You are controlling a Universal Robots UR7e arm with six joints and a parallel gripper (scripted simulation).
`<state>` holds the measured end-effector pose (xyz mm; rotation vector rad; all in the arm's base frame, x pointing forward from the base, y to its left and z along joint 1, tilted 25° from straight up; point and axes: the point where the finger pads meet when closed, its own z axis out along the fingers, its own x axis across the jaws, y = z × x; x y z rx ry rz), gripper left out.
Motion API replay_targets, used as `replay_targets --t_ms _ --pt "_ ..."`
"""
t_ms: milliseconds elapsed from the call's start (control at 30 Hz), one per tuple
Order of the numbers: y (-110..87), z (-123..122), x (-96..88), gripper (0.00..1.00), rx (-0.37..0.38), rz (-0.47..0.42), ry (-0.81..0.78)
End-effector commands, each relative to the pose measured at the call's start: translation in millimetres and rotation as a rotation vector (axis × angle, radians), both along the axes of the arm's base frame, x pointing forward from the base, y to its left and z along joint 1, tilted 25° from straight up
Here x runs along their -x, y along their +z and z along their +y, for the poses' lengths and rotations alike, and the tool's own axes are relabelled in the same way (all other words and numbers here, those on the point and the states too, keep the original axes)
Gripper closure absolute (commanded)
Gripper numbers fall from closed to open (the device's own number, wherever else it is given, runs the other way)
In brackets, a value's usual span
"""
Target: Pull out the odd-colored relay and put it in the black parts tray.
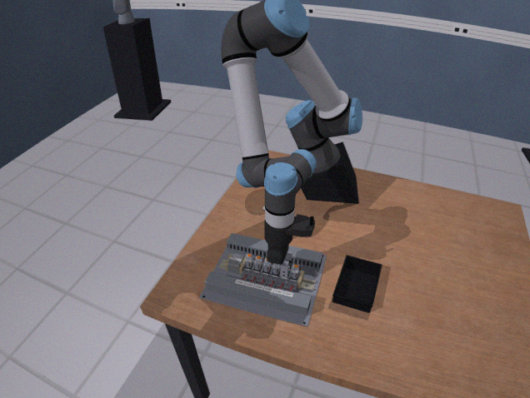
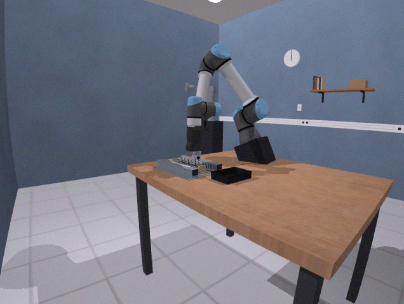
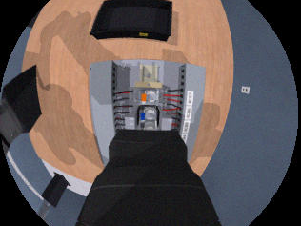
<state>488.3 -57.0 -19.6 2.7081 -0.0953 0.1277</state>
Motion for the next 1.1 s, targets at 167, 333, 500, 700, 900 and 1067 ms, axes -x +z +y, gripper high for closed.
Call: replay_targets --t_ms 167,333,500,700,900,1067 --pt "0.3 0.6 -0.7 1.00 -0.005 0.017 -0.009" --pt "0.3 0.5 -1.0 1.00 -0.008 0.042 -0.021" --pt "0.3 0.5 -1.1 1.00 -0.008 0.045 -0.022" --pt "0.3 0.5 -1.4 1.00 -0.008 0.054 -0.026" --pt "0.4 0.4 -2.1 1.00 -0.008 0.072 -0.033" --pt "0.4 0.4 -2.2 1.00 -0.008 0.073 -0.033"
